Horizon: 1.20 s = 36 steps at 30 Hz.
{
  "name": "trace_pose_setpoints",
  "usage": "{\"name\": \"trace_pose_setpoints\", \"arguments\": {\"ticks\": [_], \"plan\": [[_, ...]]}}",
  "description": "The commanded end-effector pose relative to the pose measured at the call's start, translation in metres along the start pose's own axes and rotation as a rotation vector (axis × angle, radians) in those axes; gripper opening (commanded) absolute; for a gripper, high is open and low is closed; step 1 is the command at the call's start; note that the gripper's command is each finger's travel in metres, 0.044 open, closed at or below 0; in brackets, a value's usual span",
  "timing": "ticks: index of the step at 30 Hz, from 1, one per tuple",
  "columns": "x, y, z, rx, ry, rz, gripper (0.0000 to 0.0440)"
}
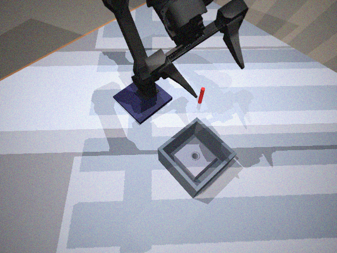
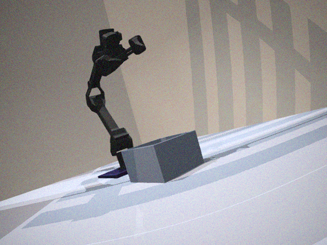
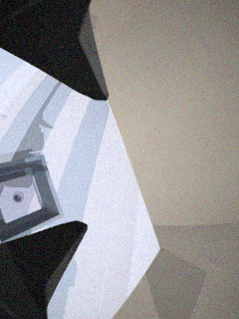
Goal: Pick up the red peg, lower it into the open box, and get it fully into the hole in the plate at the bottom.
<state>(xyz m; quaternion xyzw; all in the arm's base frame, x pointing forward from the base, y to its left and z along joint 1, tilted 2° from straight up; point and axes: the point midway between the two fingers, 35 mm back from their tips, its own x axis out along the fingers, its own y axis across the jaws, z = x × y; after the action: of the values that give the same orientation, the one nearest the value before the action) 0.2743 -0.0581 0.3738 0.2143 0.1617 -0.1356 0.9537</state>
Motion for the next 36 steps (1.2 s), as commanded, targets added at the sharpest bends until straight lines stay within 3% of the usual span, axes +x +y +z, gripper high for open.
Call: {"name": "trace_pose_setpoints", "arguments": {"ticks": [1, 11, 21, 36], "plan": [[0.011, 0.005, -0.037, 0.046, 0.135, -0.012, 0.044], [0.018, 0.013, -0.125, 0.143, 0.44, -0.097, 0.044], [0.002, 0.013, -0.208, 0.211, 0.702, -0.276, 0.044], [-0.019, 0.005, -0.298, 0.28, 0.876, -0.534, 0.044]]}}
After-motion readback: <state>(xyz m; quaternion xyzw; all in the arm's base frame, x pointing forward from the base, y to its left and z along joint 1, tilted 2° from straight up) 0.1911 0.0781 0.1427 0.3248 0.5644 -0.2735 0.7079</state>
